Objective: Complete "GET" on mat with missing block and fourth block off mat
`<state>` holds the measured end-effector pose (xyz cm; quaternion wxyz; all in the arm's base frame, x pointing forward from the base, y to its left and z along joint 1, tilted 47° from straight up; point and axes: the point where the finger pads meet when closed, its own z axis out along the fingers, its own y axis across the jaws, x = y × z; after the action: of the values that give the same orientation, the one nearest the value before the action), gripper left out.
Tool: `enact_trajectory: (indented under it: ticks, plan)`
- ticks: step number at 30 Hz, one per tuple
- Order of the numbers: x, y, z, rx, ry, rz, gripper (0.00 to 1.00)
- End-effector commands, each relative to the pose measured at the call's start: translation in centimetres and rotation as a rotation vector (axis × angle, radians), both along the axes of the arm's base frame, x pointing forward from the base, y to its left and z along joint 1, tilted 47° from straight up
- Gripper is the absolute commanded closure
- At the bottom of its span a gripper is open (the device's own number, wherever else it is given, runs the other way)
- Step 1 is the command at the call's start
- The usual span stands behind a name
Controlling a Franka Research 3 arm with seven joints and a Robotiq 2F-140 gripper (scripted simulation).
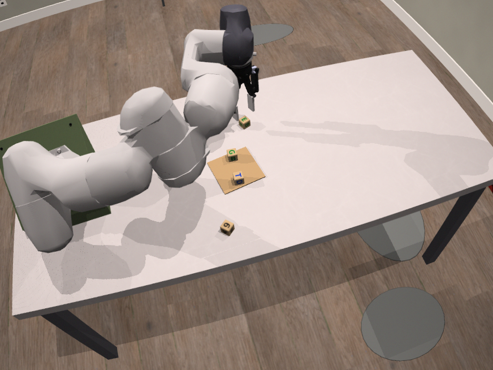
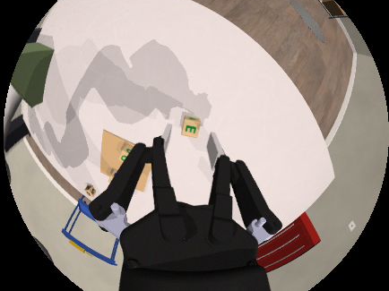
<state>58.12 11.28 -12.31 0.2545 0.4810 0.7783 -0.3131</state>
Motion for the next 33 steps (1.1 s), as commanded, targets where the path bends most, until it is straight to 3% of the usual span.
enact_trajectory:
  ticks: [1, 33]
  plan:
    - [0.12, -0.43, -0.54, 0.003, -0.002, 0.002, 0.60]
    - [0.22, -1.16, -1.22, 0.003, -0.002, 0.002, 0.60]
